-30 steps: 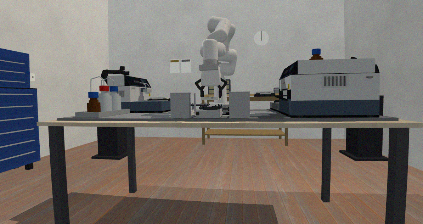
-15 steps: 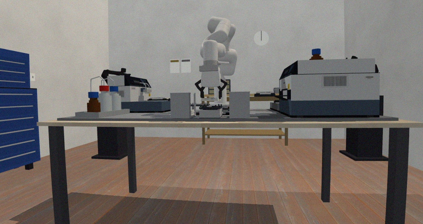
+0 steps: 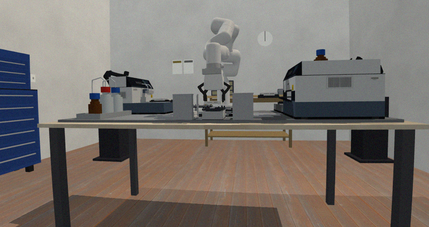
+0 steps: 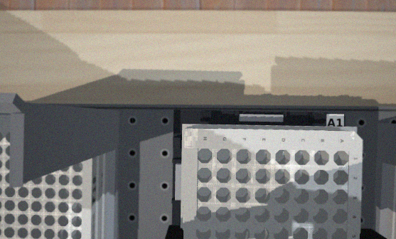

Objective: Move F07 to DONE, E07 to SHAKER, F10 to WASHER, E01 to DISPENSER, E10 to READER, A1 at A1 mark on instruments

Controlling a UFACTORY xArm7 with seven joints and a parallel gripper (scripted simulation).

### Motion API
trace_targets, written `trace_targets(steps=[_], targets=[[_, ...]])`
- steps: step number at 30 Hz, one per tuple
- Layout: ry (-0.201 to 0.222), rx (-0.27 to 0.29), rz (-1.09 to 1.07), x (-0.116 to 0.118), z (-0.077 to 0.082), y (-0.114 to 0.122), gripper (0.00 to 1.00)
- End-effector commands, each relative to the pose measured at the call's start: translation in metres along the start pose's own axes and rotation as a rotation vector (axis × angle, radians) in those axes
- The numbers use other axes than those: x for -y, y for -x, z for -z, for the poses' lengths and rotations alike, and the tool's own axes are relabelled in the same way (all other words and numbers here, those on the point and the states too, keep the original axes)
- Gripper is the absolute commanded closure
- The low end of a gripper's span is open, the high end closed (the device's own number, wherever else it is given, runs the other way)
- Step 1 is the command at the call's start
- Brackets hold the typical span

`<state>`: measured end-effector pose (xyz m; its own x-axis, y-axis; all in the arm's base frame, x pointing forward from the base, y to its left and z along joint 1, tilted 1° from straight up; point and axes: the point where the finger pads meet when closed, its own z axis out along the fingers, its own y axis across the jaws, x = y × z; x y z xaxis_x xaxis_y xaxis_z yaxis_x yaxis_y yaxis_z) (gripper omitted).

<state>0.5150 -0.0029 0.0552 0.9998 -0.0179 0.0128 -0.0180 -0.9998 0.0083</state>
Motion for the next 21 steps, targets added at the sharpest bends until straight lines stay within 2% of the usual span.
trace_targets(steps=[1, 6, 21], targets=[[0.000, -0.008, 0.000, -0.0002, -0.0003, -0.0027, 1.00], [0.000, -0.008, 0.000, -0.0002, -0.0064, -0.0027, 1.00], [0.000, -0.008, 0.000, -0.0002, -0.0063, -0.0028, 1.00]])
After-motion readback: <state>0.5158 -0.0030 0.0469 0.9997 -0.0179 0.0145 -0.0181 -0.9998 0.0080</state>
